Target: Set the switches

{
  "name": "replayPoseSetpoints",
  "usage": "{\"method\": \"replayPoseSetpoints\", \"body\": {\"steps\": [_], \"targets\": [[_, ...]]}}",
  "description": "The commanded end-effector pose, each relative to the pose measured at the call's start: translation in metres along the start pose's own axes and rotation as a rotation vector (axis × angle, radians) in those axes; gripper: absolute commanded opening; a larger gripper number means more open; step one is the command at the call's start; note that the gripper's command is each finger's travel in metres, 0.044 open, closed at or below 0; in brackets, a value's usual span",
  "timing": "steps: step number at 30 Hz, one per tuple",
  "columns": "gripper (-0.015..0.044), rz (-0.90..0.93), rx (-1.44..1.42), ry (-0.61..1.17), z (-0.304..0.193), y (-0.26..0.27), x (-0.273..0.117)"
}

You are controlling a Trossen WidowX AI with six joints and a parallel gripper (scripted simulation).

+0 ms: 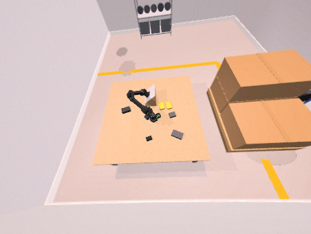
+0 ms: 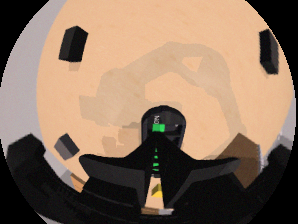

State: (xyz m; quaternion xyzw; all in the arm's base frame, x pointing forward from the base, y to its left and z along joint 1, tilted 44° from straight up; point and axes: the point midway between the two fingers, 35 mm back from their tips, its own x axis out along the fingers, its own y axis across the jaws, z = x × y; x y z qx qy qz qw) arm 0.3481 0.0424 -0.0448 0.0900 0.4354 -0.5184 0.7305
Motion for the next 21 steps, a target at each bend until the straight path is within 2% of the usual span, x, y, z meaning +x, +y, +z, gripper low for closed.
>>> {"method": "replayPoseSetpoints", "body": {"steps": [1, 21], "targets": [[0.0, -0.003, -0.006, -0.005, 0.0, -0.001, 0.008], [0.0, -0.003, -0.006, -0.005, 0.0, -0.001, 0.02]]}}
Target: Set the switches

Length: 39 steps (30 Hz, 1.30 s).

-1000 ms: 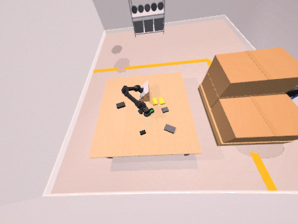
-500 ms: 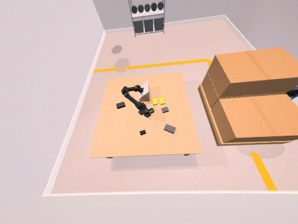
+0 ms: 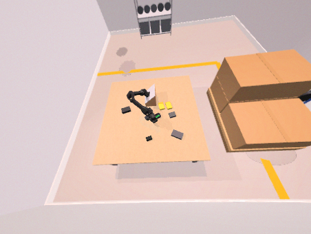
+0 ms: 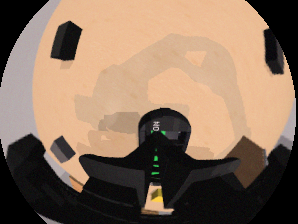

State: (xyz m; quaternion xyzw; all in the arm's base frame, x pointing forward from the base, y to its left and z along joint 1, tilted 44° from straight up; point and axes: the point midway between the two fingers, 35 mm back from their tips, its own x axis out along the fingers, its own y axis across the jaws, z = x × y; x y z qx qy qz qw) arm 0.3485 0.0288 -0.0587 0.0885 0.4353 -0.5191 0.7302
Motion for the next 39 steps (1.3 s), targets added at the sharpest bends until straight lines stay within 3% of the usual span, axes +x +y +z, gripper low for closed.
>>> {"method": "replayPoseSetpoints", "body": {"steps": [1, 4, 9, 15, 21, 39], "targets": [[0.0, -0.001, -0.004, -0.004, 0.0, 0.0, 0.001], [0.0, 0.0, 0.0, 0.0, 0.0, 0.0, -0.002], [0.0, 0.0, -0.005, -0.002, 0.0, 0.0, -0.044], [0.0, 0.001, -0.005, -0.001, -0.002, 0.0, -0.044], [0.0, 0.001, -0.006, 0.001, -0.051, -0.01, -0.048], [0.0, 0.0, -0.011, -0.001, -0.05, -0.01, -0.048]]}}
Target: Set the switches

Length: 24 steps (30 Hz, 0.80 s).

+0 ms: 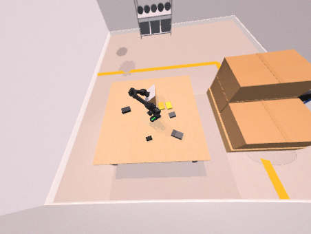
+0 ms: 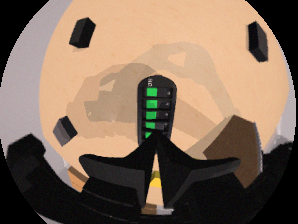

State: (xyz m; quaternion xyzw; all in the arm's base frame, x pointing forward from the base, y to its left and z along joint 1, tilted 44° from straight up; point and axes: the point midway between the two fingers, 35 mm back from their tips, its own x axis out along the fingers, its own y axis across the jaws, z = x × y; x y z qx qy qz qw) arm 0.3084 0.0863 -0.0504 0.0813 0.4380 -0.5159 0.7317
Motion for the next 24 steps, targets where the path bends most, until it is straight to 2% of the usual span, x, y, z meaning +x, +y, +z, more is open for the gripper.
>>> {"method": "replayPoseSetpoints", "body": {"steps": [1, 19, 24], "targets": [[0.0, 0.001, 0.011, 0.005, -0.001, 0.0, 0.0], [0.0, 0.004, 0.011, 0.006, -0.001, 0.0, 0.0], [0.0, 0.063, 0.009, 0.01, -0.001, -0.013, 0.01]]}}
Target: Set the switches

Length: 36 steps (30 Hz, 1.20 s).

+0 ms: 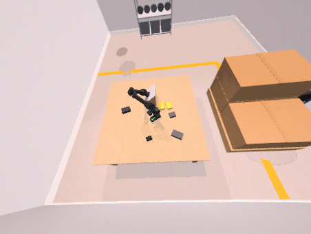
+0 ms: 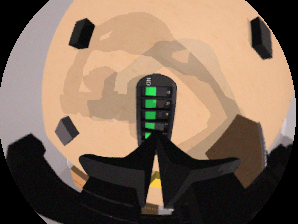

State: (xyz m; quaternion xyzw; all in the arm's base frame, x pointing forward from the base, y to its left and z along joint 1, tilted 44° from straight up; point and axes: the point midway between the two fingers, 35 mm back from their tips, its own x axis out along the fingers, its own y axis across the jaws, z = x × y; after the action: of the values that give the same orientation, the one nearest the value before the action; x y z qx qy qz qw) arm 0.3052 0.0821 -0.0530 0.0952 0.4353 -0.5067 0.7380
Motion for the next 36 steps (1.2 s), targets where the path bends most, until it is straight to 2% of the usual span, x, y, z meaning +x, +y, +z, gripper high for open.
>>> {"method": "replayPoseSetpoints", "body": {"steps": [1, 11, 19, 36], "targets": [[0.0, 0.044, -0.005, 0.005, 0.0, -0.013, 0.007], [0.0, 0.171, -0.007, -0.004, 0.0, -0.049, 0.024], [0.0, 0.173, -0.007, -0.004, 0.0, -0.049, 0.028], [0.0, 0.173, -0.007, -0.003, 0.0, -0.05, 0.061]]}}
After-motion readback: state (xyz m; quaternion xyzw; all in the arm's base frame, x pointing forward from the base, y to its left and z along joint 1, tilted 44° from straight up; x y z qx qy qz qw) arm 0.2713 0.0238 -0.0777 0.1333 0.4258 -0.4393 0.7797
